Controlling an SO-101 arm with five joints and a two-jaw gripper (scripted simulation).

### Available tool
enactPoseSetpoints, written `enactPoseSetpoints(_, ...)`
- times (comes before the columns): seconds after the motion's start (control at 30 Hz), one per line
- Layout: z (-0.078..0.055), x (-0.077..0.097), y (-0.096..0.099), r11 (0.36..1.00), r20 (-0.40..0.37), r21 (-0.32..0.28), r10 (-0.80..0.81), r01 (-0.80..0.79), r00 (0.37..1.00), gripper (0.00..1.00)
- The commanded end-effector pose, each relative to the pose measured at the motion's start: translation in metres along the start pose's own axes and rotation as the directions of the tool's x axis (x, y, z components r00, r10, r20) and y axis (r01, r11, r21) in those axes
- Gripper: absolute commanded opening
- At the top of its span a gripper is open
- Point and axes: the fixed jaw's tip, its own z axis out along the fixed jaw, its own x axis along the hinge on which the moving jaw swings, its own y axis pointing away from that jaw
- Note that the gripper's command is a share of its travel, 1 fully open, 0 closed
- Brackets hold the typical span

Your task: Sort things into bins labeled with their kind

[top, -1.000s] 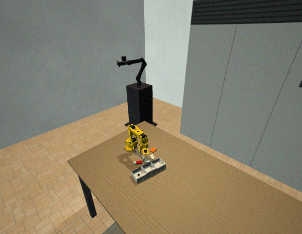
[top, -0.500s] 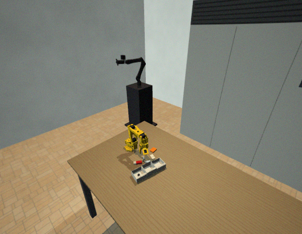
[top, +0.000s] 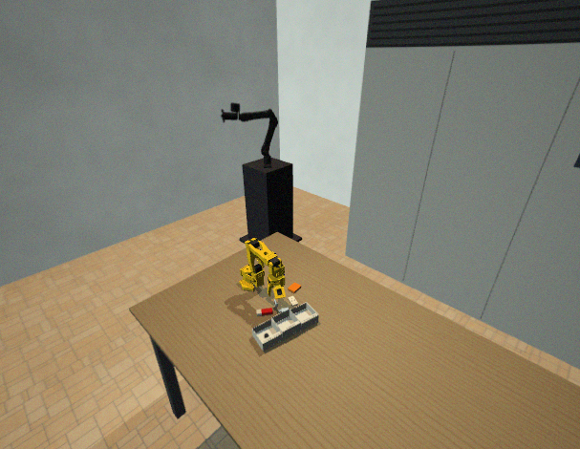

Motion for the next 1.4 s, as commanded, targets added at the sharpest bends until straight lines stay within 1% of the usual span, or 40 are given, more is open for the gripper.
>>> enactPoseSetpoints(0.0, 0.002, -0.003, 0.003, 1.0, 0.023, -0.014, 0.001, 0.0, 1.0, 0.22)
enactPoseSetpoints(0.07, 0.002, -0.003, 0.003, 1.0, 0.023, -0.014, 0.001, 0.0, 1.0, 0.22)
enactPoseSetpoints(0.57, 0.031, -0.004, 0.003, 1.0, 0.023, -0.014, 0.001, 0.0, 1.0, 0.22)
enactPoseSetpoints(0.63, 0.031, -0.004, 0.003, 1.0, 0.023, -0.014, 0.001, 0.0, 1.0, 0.22)
enactPoseSetpoints(0.9, 0.04, -0.003, 0.003, 1.0, 0.023, -0.014, 0.001, 0.0, 1.0, 0.22)
enactPoseSetpoints(1.2, 0.042, -0.002, 0.003, 1.0, 0.023, -0.014, 0.001, 0.0, 1.0, 0.22)
enactPoseSetpoints(1.23, 0.045, 0.0, 0.001, 1.0, -0.001, -0.001, 0.0, 0.0, 1.0, 0.22)
enactPoseSetpoints(1.37, 0.045, 0.0, 0.001, 1.0, -0.001, -0.001, 0.0, 0.0, 1.0, 0.22)
